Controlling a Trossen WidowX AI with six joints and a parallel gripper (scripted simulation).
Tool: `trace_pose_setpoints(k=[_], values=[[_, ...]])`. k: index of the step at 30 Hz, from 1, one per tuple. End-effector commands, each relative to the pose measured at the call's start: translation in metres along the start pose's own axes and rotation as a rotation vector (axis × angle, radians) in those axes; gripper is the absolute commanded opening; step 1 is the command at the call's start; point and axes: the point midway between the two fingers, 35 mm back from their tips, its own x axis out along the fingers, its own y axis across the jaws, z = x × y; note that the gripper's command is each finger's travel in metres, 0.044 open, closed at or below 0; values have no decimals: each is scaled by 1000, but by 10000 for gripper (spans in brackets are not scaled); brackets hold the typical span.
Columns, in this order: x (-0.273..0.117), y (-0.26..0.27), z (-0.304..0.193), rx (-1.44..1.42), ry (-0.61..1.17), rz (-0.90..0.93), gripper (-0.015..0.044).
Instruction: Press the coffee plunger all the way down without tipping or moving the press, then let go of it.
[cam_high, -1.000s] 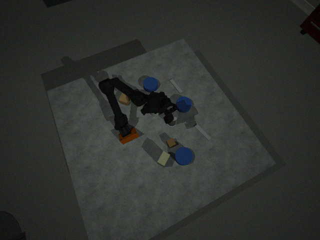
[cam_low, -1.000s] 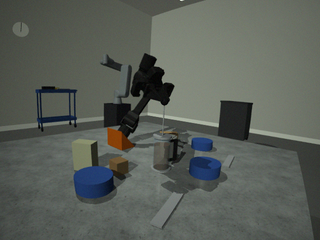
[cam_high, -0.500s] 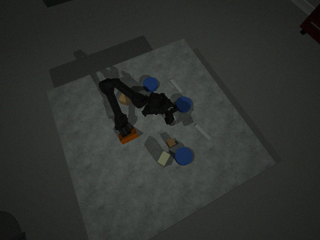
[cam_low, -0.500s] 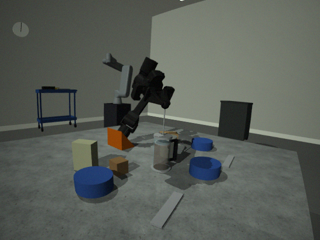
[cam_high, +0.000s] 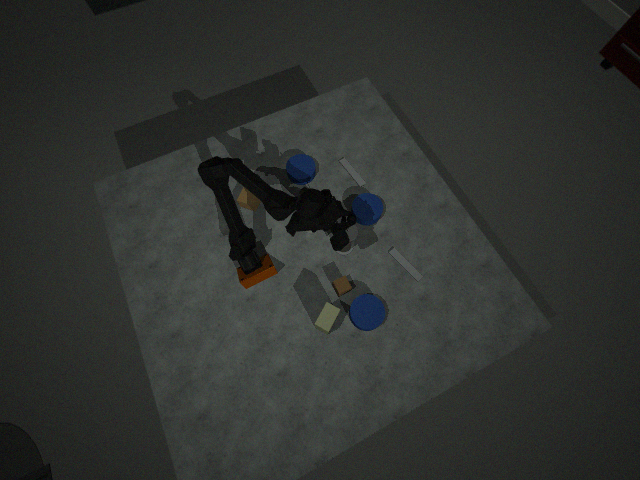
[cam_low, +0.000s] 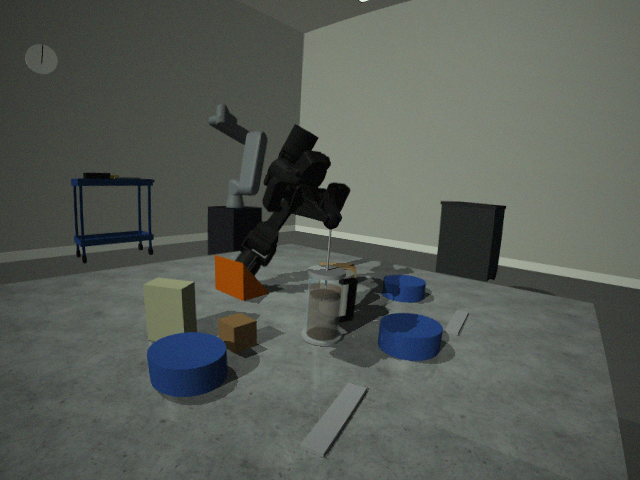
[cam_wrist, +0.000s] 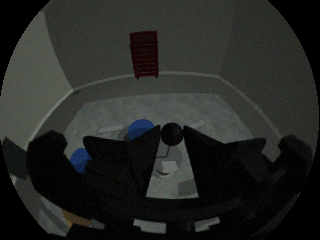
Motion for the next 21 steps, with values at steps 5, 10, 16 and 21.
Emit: trace_pose_setpoints(k=[5,10,16,21], values=[[15,-2,-30,28,43,-4,121],[19,-1,-37,28,42,-3,121],[24,0,-45,29,41,-2,121],[28,1,-52,30,40,-1,121]])
